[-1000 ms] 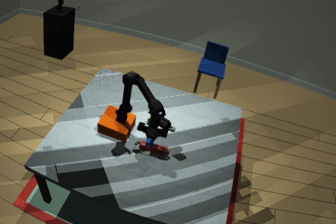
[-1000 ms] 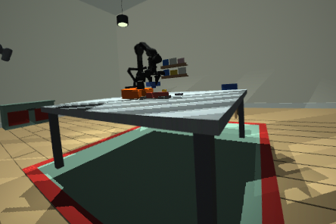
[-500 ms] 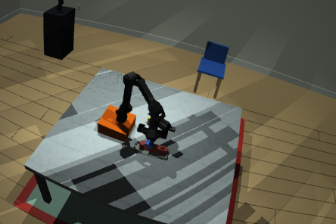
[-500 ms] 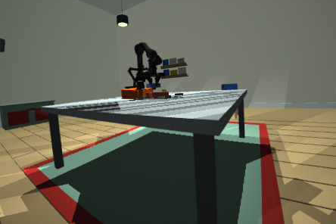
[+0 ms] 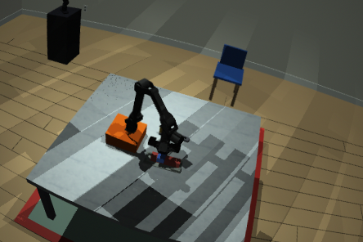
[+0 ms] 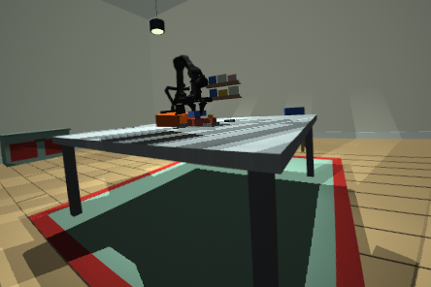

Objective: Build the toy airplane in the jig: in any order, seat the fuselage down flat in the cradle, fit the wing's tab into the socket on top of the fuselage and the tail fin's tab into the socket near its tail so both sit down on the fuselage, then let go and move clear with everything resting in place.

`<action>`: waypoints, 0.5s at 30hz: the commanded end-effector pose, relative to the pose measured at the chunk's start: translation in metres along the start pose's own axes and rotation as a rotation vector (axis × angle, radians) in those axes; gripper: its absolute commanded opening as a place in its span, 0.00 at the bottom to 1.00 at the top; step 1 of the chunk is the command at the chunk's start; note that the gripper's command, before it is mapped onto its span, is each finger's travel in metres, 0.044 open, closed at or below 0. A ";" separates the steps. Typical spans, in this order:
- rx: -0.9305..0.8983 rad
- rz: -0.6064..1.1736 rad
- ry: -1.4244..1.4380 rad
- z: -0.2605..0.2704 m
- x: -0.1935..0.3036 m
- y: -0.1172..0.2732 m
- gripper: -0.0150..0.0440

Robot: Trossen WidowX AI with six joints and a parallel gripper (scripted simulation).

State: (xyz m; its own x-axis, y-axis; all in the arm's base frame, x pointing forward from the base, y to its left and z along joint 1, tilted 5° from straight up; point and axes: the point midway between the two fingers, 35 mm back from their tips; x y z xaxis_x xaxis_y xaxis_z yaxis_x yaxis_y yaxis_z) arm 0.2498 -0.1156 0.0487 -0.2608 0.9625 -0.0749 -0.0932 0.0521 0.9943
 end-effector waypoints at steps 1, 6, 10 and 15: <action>-0.003 0.003 -0.003 0.000 0.001 -0.004 0.59; 0.001 0.001 0.000 0.000 0.000 -0.002 0.58; 0.001 0.001 0.000 0.000 0.000 -0.002 0.50; 0.001 0.001 0.000 0.000 0.000 -0.002 0.36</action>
State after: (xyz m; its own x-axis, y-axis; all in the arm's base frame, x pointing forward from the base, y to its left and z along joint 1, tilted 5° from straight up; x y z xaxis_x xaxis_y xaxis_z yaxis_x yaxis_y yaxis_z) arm 0.2496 -0.1155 0.0462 -0.2609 0.9626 -0.0737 -0.0914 0.0514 0.9945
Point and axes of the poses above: the point midway between the two fingers, 35 mm back from their tips, its own y axis back along the fingers, its own z axis across the jaws, x = y × z, and after that the axes turned 12 degrees about y, right-handed
